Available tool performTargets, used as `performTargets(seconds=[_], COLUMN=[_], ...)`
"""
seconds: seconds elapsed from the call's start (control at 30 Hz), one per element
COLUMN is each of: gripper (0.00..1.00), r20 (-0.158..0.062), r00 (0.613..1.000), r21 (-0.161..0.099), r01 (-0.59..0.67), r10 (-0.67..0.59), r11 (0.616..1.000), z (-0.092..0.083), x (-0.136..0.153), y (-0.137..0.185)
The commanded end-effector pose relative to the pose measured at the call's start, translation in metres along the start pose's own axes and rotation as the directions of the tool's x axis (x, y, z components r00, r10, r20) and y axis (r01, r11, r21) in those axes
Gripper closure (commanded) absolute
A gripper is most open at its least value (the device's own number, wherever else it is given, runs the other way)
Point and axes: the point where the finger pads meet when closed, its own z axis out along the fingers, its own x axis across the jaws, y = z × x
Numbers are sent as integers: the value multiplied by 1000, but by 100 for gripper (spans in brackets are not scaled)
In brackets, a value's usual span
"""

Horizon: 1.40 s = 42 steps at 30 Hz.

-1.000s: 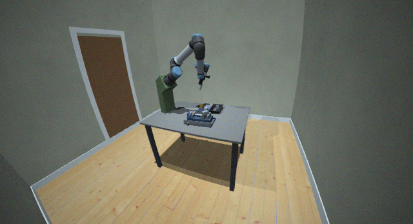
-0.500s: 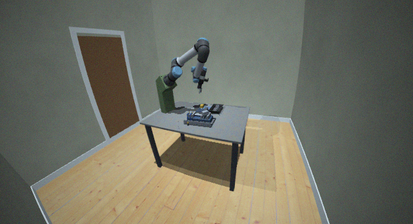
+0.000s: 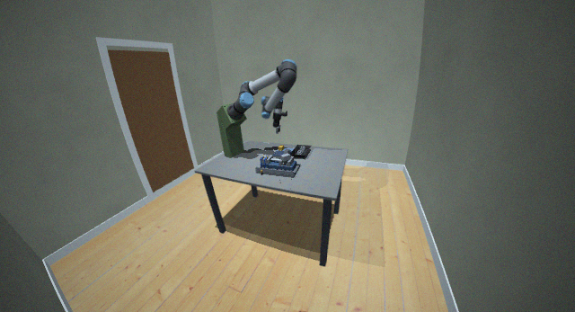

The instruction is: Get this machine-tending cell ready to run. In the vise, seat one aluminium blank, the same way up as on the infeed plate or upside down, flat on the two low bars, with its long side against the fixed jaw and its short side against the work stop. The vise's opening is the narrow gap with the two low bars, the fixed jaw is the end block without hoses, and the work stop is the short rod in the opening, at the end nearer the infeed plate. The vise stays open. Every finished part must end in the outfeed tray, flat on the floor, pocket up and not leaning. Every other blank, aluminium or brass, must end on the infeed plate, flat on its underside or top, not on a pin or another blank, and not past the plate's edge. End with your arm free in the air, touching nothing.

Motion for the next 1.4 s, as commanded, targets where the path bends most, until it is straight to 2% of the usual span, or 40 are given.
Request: performTargets(seconds=[0.0, 0.3, 0.37, 0.6, 0.83, 1.17, 1.2, 1.37], gripper=[0, 0, 0, 0, 0, 0, 100, 100], r20=[11, 15, 15, 13, 12, 11, 11, 11], r00=[1000, 998, 998, 997, 996, 996, 996, 996], r21=[48, 129, 129, 170, 189, 194, 194, 194], r01=[-22, -61, -61, -77, -84, -85, -85, -85], r10=[22, 60, 60, 76, 83, 84, 84, 84], r11=[999, 990, 990, 982, 978, 977, 977, 977], z=[2, -1, -1, -6, -9, -10, -10, -10], x=[12, 37, 37, 51, 58, 59, 59, 59], y=[-2, -6, -6, -8, -10, -10, -10, -10])
